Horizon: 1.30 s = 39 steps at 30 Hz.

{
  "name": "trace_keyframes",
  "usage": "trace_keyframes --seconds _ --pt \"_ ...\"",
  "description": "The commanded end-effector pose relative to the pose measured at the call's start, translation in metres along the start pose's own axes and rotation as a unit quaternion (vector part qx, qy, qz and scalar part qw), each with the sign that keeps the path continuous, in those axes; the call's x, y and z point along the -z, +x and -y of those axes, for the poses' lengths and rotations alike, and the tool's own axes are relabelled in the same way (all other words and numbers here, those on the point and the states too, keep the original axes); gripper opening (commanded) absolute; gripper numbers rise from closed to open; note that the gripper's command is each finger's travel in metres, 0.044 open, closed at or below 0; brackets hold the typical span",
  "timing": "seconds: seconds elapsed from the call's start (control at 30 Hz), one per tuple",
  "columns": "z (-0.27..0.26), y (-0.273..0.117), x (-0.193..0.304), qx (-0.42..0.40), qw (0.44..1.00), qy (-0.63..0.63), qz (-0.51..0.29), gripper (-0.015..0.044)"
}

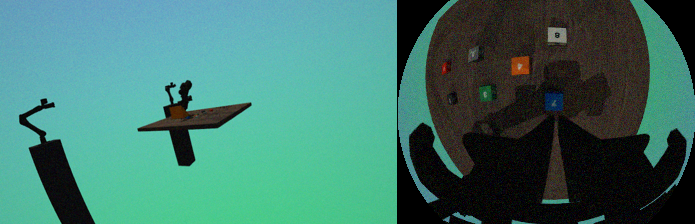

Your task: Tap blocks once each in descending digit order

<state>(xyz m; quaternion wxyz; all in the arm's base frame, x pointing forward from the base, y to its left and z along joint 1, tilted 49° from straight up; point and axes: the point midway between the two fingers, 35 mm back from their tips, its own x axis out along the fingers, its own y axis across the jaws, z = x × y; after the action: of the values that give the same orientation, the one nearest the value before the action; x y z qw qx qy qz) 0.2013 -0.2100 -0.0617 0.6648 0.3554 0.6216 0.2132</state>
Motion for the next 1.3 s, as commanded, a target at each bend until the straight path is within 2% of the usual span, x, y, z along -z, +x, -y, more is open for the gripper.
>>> trace_keyframes --seconds 0.0,0.1,0.9,1.27 --pt "-0.005 0.043 0.001 -0.006 1.000 0.001 -0.007 0.0020" --pt "-0.006 0.060 0.003 -0.006 1.000 -0.008 -0.007 0.0020" --pt "-0.006 0.090 0.004 -0.006 1.000 -0.009 -0.007 0.0020" --pt "-0.007 0.091 0.004 -0.006 1.000 -0.009 -0.007 0.0020"
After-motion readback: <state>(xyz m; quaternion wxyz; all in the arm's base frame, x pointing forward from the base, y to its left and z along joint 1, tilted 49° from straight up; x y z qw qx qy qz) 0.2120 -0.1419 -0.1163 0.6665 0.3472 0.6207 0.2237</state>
